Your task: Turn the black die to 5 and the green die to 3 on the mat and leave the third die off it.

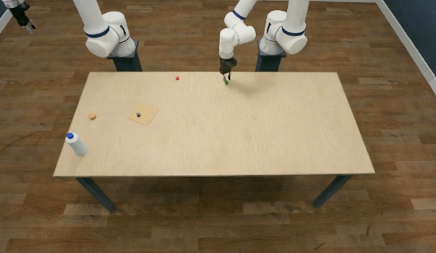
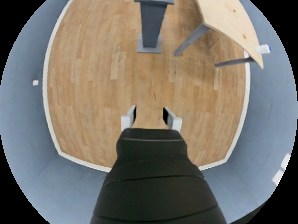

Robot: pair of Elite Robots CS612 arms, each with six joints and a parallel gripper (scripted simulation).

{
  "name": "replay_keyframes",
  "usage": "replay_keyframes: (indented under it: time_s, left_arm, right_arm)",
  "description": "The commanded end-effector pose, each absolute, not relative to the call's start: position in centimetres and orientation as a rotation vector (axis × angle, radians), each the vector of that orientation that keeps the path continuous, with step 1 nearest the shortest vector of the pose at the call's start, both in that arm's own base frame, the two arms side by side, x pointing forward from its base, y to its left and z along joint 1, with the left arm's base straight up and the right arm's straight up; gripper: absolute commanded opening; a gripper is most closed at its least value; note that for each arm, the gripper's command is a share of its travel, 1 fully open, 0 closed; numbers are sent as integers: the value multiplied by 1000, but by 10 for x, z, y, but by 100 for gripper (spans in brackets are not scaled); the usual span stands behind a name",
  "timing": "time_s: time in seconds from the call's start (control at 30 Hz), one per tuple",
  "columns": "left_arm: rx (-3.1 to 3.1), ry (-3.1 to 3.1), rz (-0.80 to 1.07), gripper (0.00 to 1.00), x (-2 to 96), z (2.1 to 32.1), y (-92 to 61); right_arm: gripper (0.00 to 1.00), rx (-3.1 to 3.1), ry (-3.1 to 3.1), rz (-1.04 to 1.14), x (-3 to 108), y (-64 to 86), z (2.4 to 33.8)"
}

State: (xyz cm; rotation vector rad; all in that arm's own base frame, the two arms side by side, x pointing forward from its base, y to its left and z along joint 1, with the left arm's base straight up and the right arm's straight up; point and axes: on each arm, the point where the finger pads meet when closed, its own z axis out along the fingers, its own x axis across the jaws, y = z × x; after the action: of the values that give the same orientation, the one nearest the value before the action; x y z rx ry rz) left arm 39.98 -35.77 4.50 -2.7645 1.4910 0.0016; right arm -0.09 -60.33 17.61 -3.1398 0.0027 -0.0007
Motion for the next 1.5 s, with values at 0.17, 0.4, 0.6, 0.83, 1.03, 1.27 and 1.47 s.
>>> replay_keyframes:
  time_s: [0.17, 0.4, 0.6, 0.83, 1.03, 1.27, 1.47]
  left_arm:
    - [-2765, 1491, 0, 70, 400, 45, -358]
    - [-2765, 1491, 0, 70, 400, 45, -359]
    - [-2765, 1491, 0, 70, 400, 45, -359]
    - [-2765, 1491, 0, 70, 400, 45, -359]
    - [-2765, 1491, 0, 70, 400, 43, -359]
    - [-2765, 1491, 0, 70, 400, 34, -359]
    - [-2765, 1491, 0, 70, 400, 25, -359]
  right_arm:
    - [100, -3141, 3, 0, -1, -604, 177]
    - [100, -3141, 3, 0, -1, -604, 177]
    - [100, -3141, 3, 0, -1, -604, 177]
    - [100, -3141, 3, 0, -1, -604, 177]
    - [100, -3141, 3, 0, -1, -604, 177]
    - [100, -3141, 3, 0, -1, -604, 177]
    - [100, -3141, 3, 0, -1, -604, 177]
